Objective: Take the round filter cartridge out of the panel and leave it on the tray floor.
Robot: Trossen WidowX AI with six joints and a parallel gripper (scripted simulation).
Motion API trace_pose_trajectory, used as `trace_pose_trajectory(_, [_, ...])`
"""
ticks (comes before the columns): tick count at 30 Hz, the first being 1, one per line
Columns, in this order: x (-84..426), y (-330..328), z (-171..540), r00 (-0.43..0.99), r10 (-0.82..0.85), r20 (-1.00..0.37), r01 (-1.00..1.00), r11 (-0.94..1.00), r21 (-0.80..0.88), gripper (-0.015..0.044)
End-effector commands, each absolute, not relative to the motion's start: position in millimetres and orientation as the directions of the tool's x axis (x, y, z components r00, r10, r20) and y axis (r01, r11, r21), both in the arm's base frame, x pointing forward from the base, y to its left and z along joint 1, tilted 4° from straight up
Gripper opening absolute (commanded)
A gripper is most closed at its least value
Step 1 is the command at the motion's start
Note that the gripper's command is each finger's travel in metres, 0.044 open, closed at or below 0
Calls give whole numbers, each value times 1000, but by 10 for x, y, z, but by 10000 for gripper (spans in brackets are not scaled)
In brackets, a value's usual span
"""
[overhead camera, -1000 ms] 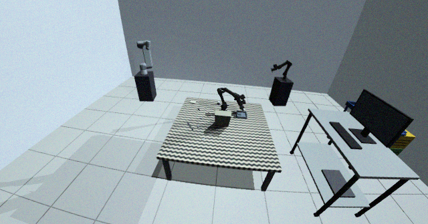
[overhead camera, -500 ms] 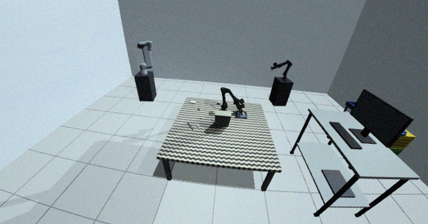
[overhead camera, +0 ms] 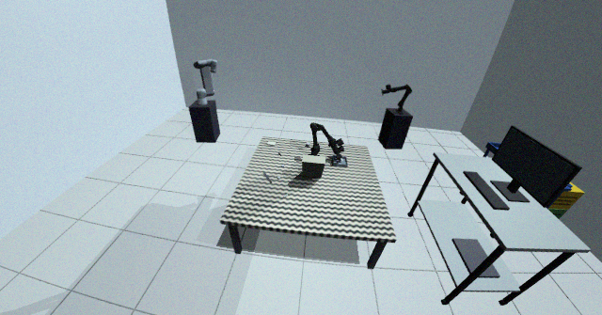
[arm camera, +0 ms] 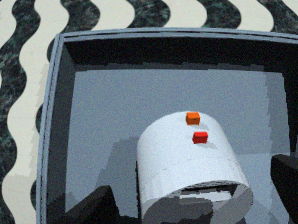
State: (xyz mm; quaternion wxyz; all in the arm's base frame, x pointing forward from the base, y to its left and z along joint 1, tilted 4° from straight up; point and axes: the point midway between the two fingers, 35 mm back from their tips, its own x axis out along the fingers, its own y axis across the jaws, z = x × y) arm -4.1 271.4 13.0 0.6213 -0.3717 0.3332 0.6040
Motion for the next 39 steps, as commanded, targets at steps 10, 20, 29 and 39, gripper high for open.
trace_pose_trajectory(10, [-82, 2717, 805, 48, 503, -863, -998, -6, -59, 440])
trace_pose_trajectory(20, [-81, 2731, 688, 44, 504, -863, -998, -11, -58, 440])
trace_pose_trajectory(29, [-81, 2731, 688, 44, 504, -863, -998, -11, -58, 440])
trace_pose_trajectory(39, [-81, 2731, 688, 44, 504, -863, -998, -11, -58, 440])
